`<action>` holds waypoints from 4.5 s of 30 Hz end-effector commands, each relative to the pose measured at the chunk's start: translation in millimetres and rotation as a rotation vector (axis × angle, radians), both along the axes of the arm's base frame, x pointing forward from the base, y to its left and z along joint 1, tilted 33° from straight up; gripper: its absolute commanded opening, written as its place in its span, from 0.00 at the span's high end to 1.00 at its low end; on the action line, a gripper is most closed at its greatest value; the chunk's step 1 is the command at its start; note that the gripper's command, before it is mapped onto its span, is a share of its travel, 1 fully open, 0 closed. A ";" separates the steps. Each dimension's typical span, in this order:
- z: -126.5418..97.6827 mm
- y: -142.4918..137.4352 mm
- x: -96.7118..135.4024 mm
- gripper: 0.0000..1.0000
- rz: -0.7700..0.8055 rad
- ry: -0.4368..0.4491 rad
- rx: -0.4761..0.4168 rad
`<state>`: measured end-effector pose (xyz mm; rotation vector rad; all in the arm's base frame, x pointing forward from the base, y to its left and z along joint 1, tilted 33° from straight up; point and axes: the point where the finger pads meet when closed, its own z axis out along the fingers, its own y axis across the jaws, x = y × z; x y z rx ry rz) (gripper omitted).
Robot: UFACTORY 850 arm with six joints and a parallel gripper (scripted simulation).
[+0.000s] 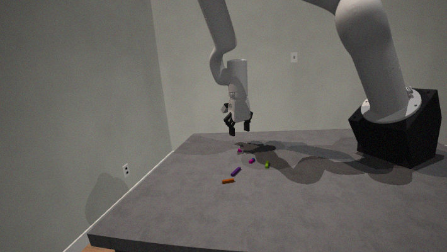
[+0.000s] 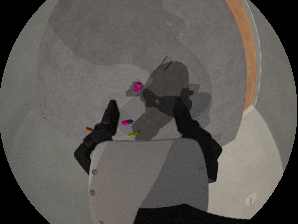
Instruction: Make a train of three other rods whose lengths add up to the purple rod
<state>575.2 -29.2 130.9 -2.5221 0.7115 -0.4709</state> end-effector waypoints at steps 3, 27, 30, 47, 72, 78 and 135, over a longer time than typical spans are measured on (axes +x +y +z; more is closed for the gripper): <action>-5.4 -18.0 7.7 0.00 -0.170 0.108 0.101; -15.6 -46.4 15.9 0.76 -0.447 0.228 0.240; -15.6 -46.4 15.9 0.76 -0.447 0.228 0.240; -15.6 -46.4 15.9 0.76 -0.447 0.228 0.240; -19.7 -44.6 18.1 0.76 -0.446 0.228 0.240; -24.6 -42.5 20.7 0.76 -0.446 0.228 0.240; -57.9 -28.2 38.3 0.76 -0.446 0.228 0.240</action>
